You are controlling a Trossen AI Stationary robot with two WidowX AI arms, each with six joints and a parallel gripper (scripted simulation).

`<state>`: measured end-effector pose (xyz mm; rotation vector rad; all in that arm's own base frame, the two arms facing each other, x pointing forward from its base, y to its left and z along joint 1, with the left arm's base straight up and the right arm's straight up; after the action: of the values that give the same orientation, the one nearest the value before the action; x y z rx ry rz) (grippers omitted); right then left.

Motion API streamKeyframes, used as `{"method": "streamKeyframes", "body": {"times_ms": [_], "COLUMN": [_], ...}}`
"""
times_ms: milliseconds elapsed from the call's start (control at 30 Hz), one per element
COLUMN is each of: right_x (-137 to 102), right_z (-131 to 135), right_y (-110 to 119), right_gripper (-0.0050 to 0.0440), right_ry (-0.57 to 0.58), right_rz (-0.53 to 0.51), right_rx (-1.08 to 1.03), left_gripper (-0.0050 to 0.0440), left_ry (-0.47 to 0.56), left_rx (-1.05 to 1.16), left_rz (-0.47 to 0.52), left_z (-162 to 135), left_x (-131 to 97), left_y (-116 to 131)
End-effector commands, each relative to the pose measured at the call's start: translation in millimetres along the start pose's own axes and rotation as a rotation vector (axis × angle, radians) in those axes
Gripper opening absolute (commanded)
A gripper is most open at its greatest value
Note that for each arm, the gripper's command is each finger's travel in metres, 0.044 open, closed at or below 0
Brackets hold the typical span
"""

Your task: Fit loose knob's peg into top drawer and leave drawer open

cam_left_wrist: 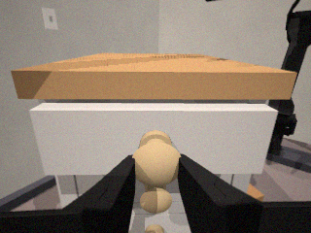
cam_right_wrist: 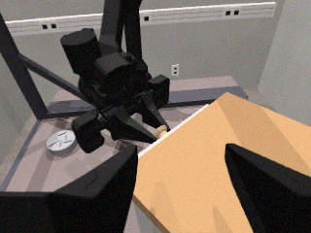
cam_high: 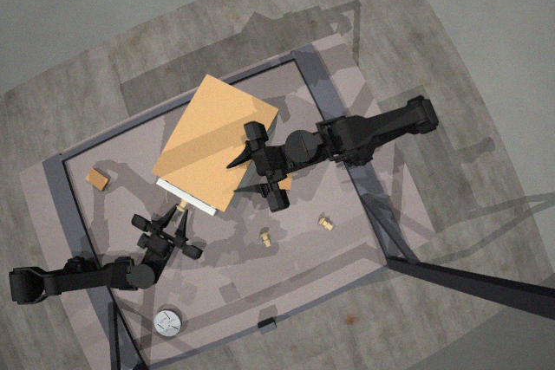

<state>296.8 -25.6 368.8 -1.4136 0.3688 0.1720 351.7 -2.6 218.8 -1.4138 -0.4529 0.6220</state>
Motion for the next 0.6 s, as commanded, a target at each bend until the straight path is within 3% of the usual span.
{"method": "streamKeyframes", "body": {"times_ms": [0,567], "right_x": [-3,8], "right_z": [6,18], "right_y": [-14,-16], "right_gripper": [0.0240,0.0240], "right_ry": [-0.005,-0.006], "right_rz": [-0.039,-0.040], "right_rx": [0.007,0.009], "left_gripper": [0.0080,0.0080], "left_ry": [0.005,0.005], "left_rx": [-0.024,-0.024], "left_rz": [-0.015,-0.014], "left_z": [0,0], "left_x": [-8,-20], "left_y": [-8,-6]}}
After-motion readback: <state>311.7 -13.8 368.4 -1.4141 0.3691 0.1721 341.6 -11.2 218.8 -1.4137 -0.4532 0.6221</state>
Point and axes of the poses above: on each arm, the point midway between the two fingers, 35 mm back from their tips, its own x axis out along the fingers, its own z axis across the jaws, y = z × x, the point moved 4 cm from there along -x, back along the fingers, and after that the axes turned 7 degrees about x, right-handed, at the moved point
